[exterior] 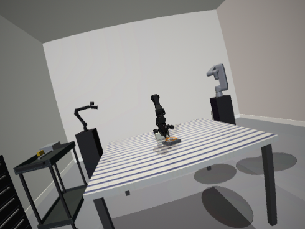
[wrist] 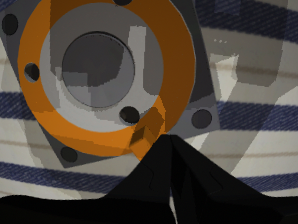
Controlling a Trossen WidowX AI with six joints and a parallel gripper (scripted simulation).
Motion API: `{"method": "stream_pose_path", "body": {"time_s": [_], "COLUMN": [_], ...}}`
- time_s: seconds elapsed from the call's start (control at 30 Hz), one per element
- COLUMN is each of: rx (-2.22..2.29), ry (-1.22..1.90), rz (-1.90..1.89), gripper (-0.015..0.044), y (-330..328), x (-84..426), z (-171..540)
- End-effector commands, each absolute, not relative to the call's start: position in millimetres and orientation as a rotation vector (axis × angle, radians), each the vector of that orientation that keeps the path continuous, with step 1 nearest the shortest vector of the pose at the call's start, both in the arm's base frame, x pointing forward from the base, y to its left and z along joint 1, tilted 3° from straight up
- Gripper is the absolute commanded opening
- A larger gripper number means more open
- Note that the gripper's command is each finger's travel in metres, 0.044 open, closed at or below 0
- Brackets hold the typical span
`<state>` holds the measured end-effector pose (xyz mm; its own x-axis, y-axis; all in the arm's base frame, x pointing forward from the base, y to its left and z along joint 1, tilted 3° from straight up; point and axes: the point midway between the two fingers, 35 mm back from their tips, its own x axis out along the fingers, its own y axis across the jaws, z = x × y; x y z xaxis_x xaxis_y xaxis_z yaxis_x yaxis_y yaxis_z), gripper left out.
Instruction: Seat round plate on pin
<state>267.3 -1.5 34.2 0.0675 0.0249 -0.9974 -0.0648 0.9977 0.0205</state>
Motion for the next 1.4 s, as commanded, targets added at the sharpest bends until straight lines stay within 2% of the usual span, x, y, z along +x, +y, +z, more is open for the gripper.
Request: {"method": "stream_pose_path", "body": {"time_s": [0.0,0.5,0.87,1.37], "rx": [-0.027,-0.026,-0.026,-0.028], "ry": [1.506,1.506,1.507,1.517], "rz": [0.073,0.074,0.074,0.066], "gripper": [0.0,0.0,0.0,0.0], "y": [3,10,6,6], "x": [262,256,247,247], "z": [33,33,79,71]}}
